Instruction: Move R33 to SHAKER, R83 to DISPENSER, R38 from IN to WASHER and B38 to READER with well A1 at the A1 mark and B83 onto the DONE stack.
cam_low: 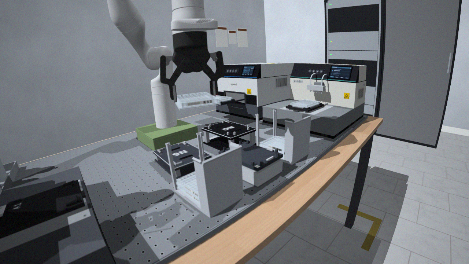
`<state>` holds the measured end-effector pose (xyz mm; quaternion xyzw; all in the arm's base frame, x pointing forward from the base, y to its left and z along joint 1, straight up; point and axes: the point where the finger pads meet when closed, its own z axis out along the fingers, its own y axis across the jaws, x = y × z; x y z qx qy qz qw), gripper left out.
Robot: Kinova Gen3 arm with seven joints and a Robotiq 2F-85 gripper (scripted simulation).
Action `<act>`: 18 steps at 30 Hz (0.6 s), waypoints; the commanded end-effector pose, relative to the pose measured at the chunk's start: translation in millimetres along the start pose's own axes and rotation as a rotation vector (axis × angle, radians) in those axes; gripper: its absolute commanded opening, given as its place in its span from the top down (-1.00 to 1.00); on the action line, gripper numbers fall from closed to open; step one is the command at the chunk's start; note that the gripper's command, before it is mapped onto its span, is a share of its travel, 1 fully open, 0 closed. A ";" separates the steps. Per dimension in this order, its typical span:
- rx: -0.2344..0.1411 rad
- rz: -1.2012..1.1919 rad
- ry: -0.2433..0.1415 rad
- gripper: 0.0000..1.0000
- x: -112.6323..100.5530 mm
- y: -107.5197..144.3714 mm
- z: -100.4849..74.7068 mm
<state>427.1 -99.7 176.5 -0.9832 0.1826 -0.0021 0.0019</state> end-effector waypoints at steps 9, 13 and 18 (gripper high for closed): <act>-0.003 -0.113 0.002 -0.88 2.6 -35.4 -0.1; -0.003 -0.136 0.001 -0.88 3.0 -41.9 0.0; -0.003 -0.194 0.001 -0.88 3.9 -58.7 0.0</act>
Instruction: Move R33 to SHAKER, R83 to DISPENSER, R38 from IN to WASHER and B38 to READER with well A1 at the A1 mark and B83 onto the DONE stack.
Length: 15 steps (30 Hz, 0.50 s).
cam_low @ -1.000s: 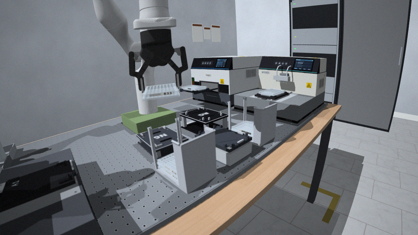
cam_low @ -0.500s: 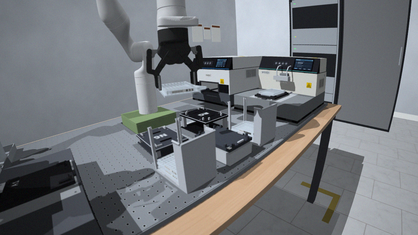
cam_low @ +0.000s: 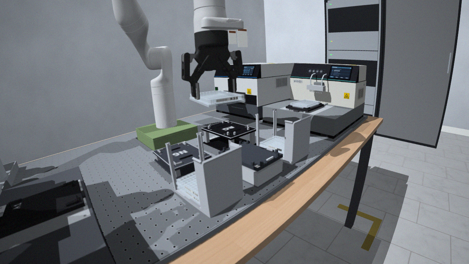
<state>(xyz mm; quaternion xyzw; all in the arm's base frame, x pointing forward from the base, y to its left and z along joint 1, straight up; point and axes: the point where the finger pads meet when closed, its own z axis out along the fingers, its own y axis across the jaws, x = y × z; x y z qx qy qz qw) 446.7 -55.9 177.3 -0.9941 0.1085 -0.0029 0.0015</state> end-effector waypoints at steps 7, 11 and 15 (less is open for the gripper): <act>-0.004 -0.088 -0.001 -0.88 6.6 -27.9 0.9; -0.003 -0.112 0.000 -0.88 8.0 -34.8 0.6; -0.003 -0.159 0.000 -0.88 10.7 -47.8 0.7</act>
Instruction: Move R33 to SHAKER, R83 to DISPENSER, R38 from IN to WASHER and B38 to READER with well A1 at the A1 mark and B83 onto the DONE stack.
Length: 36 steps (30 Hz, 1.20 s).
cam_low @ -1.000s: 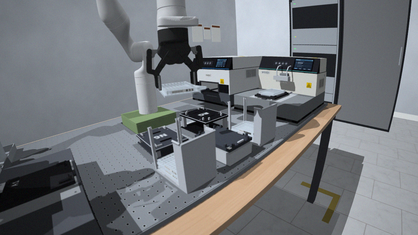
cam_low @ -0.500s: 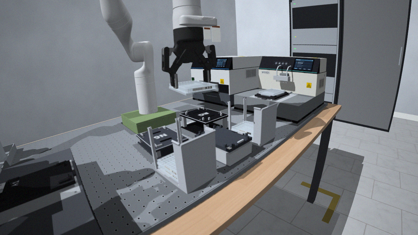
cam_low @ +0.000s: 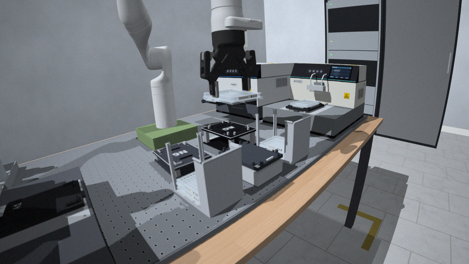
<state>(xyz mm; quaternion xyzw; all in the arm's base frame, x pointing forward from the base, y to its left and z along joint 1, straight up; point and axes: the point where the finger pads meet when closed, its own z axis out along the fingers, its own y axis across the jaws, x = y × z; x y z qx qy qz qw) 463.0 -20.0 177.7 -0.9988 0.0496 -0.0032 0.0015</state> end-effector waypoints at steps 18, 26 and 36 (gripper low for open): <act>0.003 -0.123 -0.001 -0.88 12.5 -40.4 0.3; 0.003 -0.123 -0.001 -0.88 12.5 -40.4 0.3; 0.001 -0.125 0.003 -0.88 13.7 -40.8 6.8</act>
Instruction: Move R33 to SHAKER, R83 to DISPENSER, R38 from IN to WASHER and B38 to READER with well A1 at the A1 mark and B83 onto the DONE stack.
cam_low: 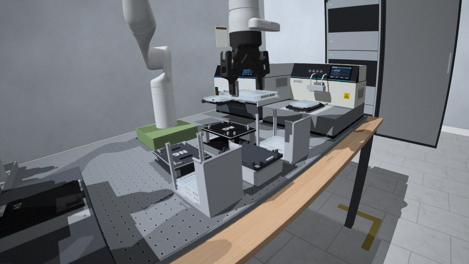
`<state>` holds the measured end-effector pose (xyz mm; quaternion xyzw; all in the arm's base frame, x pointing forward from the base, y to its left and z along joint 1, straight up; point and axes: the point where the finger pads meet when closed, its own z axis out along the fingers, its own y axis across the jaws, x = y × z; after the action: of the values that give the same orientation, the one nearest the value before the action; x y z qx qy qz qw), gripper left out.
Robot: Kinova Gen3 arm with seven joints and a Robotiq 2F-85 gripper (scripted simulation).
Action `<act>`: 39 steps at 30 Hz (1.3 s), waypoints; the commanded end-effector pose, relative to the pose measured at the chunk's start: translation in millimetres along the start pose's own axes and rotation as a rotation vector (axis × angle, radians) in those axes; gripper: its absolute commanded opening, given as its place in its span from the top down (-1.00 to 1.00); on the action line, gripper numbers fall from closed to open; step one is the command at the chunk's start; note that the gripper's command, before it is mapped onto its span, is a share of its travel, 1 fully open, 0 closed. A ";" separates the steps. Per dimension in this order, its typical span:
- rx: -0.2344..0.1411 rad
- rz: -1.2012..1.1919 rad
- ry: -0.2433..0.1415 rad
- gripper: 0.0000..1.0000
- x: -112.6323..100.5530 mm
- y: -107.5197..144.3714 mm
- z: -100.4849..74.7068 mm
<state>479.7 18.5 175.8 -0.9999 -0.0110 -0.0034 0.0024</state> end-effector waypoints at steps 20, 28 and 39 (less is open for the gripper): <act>-0.001 0.002 0.002 -0.88 0.4 -1.3 28.8; -0.001 0.001 0.002 -0.88 0.2 -1.4 36.8; -0.001 0.001 0.002 -0.88 0.0 -1.6 51.4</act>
<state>479.7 19.0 129.3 -0.9999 -0.0129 -0.0035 0.0023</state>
